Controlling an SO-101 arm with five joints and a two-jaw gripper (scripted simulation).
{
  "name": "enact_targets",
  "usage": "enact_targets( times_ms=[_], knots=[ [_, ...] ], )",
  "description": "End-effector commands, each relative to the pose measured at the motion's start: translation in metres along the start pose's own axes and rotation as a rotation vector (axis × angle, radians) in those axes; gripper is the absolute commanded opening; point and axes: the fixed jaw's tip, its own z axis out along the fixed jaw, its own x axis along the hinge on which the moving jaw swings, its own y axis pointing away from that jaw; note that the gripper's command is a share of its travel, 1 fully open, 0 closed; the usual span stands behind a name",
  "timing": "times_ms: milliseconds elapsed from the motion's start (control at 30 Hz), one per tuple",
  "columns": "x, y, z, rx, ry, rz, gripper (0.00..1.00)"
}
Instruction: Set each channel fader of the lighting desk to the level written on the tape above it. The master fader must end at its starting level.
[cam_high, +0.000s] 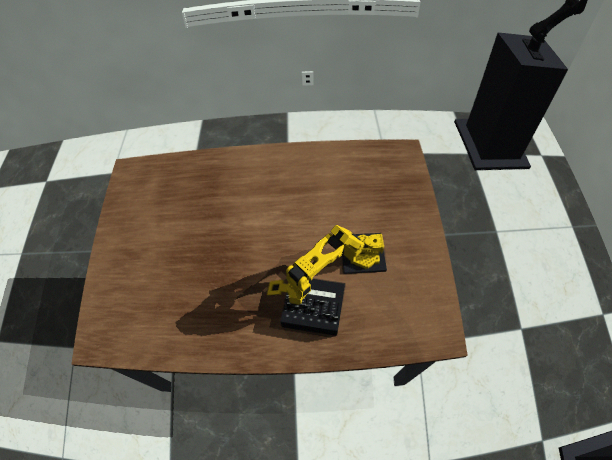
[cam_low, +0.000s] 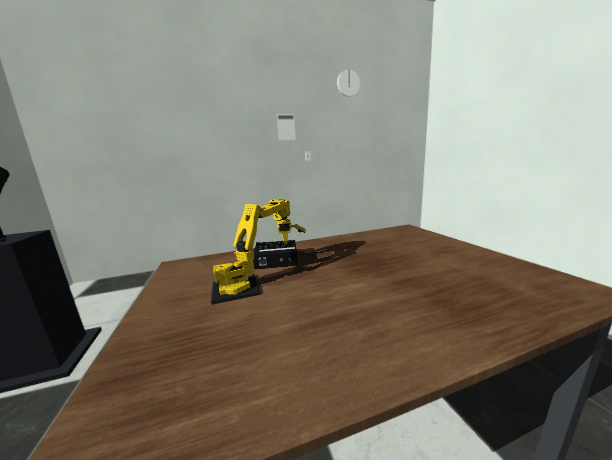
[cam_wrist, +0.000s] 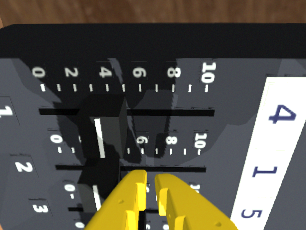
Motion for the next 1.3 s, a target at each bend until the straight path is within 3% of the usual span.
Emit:
enact_targets(
  times_ms=[0, 1267],
  knots=[
    [0.0043, 0.0030, 0.0031, 0.013, 0.012, -0.011, 0.00],
    [0.0047, 0.0085, 0.0033, 0.009, 0.009, -0.011, 0.00]
  ],
)
